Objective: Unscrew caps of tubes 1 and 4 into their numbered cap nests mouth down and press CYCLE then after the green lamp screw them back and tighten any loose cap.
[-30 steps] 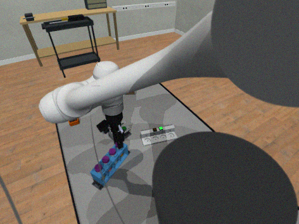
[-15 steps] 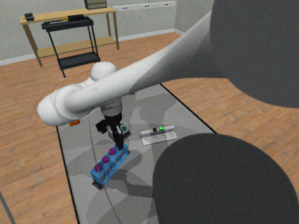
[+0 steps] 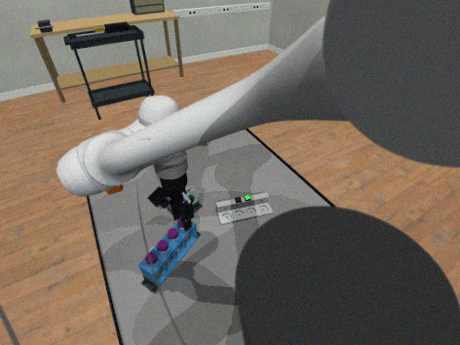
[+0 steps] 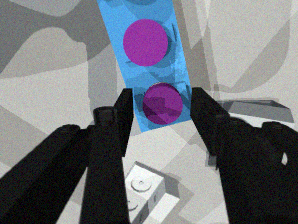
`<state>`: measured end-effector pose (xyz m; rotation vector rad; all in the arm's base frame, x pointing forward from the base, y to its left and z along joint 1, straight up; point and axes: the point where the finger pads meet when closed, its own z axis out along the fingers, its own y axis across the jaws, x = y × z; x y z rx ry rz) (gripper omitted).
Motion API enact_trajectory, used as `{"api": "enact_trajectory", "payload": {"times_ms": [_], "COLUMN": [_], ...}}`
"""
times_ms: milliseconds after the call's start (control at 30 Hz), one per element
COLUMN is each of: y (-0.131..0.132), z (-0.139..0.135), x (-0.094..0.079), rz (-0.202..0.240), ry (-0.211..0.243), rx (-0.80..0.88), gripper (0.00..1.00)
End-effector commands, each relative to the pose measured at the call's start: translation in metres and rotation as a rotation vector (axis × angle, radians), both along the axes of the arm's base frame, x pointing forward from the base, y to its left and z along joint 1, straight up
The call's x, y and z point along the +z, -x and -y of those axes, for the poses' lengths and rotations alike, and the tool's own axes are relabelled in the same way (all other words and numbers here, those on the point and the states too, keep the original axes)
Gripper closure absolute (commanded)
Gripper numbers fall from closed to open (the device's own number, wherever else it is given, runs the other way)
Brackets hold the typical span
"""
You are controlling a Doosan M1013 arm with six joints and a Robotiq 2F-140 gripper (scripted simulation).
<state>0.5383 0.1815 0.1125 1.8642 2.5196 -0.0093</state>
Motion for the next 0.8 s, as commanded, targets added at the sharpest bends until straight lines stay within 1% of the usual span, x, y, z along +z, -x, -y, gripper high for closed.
{"api": "enact_trajectory", "payload": {"times_ms": [0, 267, 333, 567, 767], "y": [-0.0004, -0.0004, -0.0004, -0.0004, -0.0004], "z": [-0.0001, -0.0001, -0.0001, -0.0001, -0.0001], "x": [0.0006, 0.0006, 0.0006, 0.0006, 0.0006], "rz": [-0.002, -0.004, -0.004, -0.005, -0.005], "ry": [-0.007, -0.007, -0.007, -0.006, -0.006], "rx": [0.181, 0.501, 0.501, 0.781, 0.788], "gripper": [0.59, 0.59, 0.59, 0.59, 0.59]}}
